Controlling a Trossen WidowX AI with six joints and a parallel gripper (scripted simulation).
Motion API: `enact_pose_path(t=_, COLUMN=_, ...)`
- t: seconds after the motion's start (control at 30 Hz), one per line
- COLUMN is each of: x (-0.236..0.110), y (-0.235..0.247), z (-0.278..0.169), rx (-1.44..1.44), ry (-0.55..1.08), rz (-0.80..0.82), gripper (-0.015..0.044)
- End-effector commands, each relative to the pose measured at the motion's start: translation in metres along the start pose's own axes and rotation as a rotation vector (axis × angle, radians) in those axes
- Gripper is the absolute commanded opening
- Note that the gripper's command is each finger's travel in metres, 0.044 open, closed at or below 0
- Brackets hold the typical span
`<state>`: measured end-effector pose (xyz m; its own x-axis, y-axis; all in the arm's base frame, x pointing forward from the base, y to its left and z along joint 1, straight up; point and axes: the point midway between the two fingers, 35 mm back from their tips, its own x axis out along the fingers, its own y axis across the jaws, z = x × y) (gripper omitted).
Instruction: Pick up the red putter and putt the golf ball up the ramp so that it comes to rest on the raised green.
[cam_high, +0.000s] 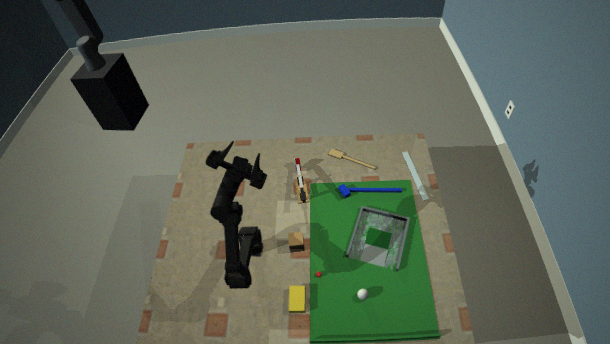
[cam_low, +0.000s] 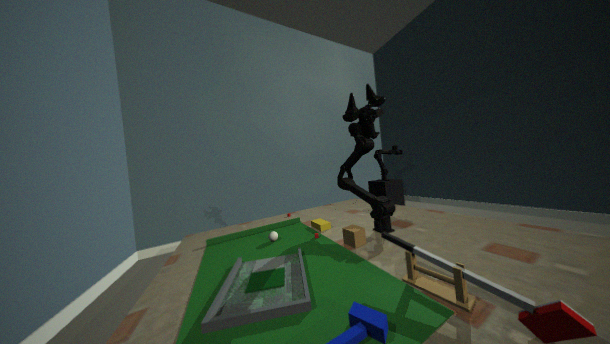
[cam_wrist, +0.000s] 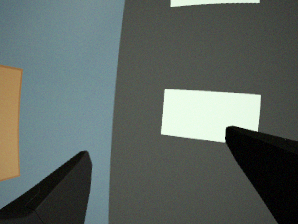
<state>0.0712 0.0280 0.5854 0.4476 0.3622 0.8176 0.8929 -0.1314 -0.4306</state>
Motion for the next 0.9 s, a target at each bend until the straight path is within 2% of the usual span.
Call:
enact_pose_path(t=0.0, x=0.001, y=-0.001, z=0.003, rx=-0.025, ry=-0.008, rz=-0.002, gripper=0.0426)
enact_pose_path(t=0.07, x=0.007, y=-0.008, z=0.025, rx=-0.220, ry=-0.071, rz=-0.021, gripper=0.0440)
enact_pose_path(t=0.27, x=0.021, y=-0.014, z=0.126, rx=-1.043, ry=-0.346, rz=-0.187, gripper=0.0440)
enact_pose_path(t=0.5, x=0.023, y=0.014, z=0.204, rx=-1.547, ry=-0.571, rz=-0.364, gripper=0.0440)
enact_pose_path(t=0.63, x=0.016, y=0.036, z=0.244, rx=-1.843, ry=-0.702, rz=-0.549, gripper=0.0440)
enact_pose_path(t=0.87, x=-0.007, y=0.082, z=0.303, rx=-2.268, ry=-0.897, rz=-1.019, gripper=0.0440)
